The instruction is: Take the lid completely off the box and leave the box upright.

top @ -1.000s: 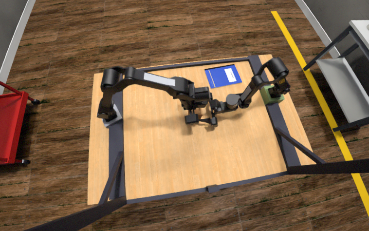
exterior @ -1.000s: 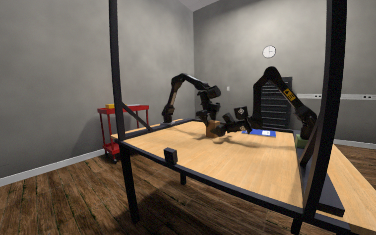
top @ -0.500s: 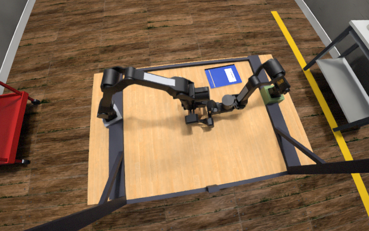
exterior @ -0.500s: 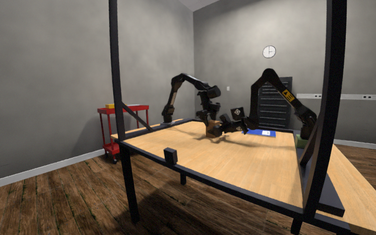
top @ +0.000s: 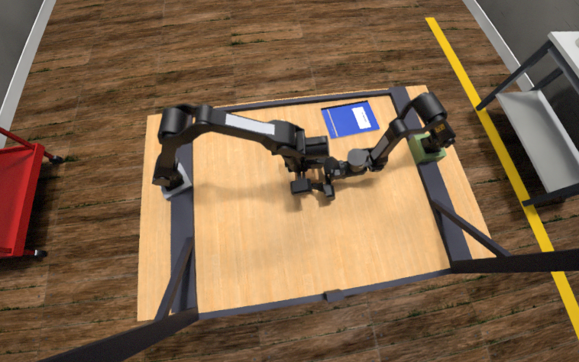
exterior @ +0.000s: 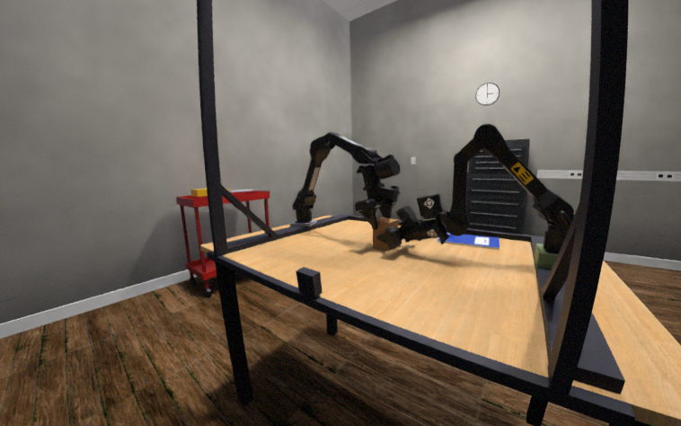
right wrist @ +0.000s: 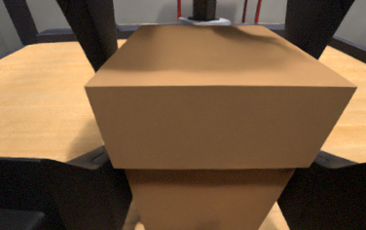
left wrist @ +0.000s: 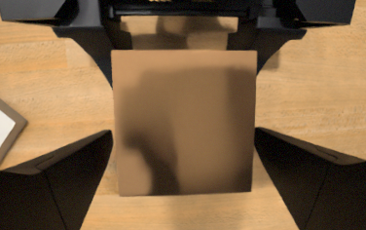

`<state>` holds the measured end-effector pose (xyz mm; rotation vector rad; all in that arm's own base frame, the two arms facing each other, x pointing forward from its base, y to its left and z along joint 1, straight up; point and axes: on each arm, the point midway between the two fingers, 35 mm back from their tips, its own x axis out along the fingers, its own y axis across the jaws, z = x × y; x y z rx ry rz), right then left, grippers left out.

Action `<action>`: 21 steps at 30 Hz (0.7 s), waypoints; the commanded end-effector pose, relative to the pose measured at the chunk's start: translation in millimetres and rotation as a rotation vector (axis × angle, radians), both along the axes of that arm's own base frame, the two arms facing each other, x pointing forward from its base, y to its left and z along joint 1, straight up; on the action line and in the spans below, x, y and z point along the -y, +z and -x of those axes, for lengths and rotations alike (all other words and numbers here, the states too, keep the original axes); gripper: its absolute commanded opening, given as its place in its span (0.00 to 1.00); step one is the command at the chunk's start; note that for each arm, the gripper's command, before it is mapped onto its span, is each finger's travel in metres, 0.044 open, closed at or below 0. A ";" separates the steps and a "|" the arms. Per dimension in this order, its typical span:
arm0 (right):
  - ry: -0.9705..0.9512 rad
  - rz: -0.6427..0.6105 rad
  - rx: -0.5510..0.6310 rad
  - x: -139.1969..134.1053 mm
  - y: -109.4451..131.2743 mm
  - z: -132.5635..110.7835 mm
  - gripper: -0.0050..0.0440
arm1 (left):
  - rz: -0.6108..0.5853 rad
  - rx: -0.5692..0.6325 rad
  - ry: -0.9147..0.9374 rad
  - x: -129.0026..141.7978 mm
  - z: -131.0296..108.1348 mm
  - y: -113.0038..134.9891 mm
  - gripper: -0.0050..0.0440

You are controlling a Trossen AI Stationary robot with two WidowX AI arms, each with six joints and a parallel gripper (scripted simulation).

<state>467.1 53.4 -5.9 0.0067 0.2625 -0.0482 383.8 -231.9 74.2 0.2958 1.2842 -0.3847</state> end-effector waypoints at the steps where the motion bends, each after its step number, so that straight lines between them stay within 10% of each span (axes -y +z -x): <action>1: 0.002 -0.005 0.028 -0.9 11.4 -4.6 0.68 | 0.017 0.026 0.000 1.3 -2.9 11.9 0.97; 8: 0.002 -0.005 0.028 -0.6 11.4 -3.6 0.64 | 0.017 0.026 0.000 1.3 -2.9 11.9 0.97; 21: 0.002 -0.005 0.028 -0.6 11.4 -3.6 0.10 | 0.017 0.026 0.000 1.3 -2.9 11.9 0.76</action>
